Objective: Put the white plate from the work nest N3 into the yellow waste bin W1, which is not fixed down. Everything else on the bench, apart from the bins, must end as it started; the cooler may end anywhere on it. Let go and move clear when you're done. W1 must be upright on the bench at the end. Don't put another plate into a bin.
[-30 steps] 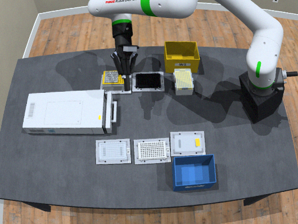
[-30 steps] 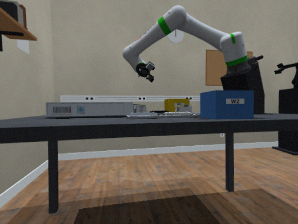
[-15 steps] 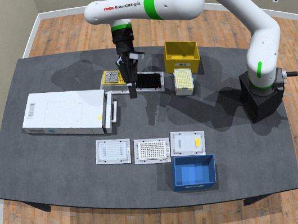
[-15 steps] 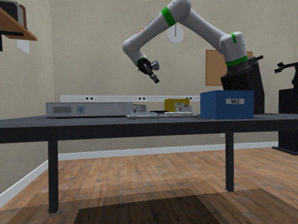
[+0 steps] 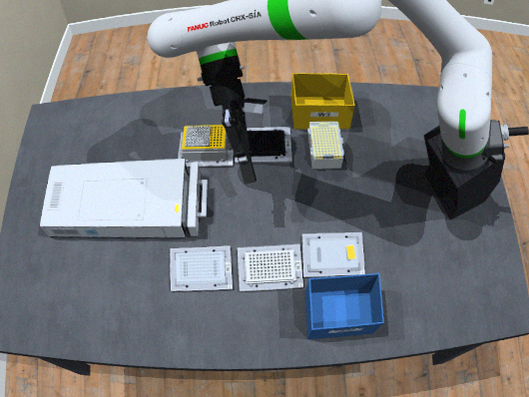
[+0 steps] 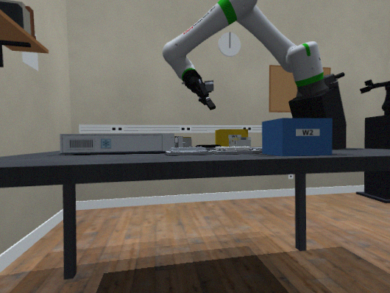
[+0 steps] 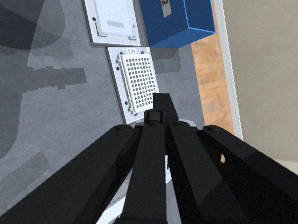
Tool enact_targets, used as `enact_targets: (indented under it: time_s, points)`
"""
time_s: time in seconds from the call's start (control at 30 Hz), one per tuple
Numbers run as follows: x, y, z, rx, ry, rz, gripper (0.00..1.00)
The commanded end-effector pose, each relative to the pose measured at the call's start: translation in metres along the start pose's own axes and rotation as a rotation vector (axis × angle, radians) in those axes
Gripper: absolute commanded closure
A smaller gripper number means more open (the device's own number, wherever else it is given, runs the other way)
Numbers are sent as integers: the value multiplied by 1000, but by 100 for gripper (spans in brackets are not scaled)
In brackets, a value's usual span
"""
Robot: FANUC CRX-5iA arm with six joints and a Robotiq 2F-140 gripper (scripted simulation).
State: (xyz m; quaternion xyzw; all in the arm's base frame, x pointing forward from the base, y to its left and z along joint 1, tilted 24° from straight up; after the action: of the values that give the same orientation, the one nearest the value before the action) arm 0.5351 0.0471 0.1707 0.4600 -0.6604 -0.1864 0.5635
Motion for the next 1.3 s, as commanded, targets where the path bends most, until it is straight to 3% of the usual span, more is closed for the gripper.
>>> enact_targets:
  time_s: [0.0, 0.7, 0.83, 1.27]
  points:
    - [-5, 5, 6, 155, 17, 58, 90]
    - [-20, 17, 41, 741, 172, 215, 90]
    - [-21, 18, 46, 789, 187, 225, 90]
    - [-21, 23, 67, 1192, 333, 291, 90]
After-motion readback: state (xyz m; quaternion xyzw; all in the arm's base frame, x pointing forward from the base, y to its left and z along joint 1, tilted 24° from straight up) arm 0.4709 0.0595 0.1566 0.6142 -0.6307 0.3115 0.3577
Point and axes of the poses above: the point where the finger pads meet when closed, its own x axis back along the fingers, its own y axis across the jaws, z = x × y, the point moved 3 cm from there along x, back along the fingers, and after that the axes turned 15 degrees about x, right-handed, at the moved point
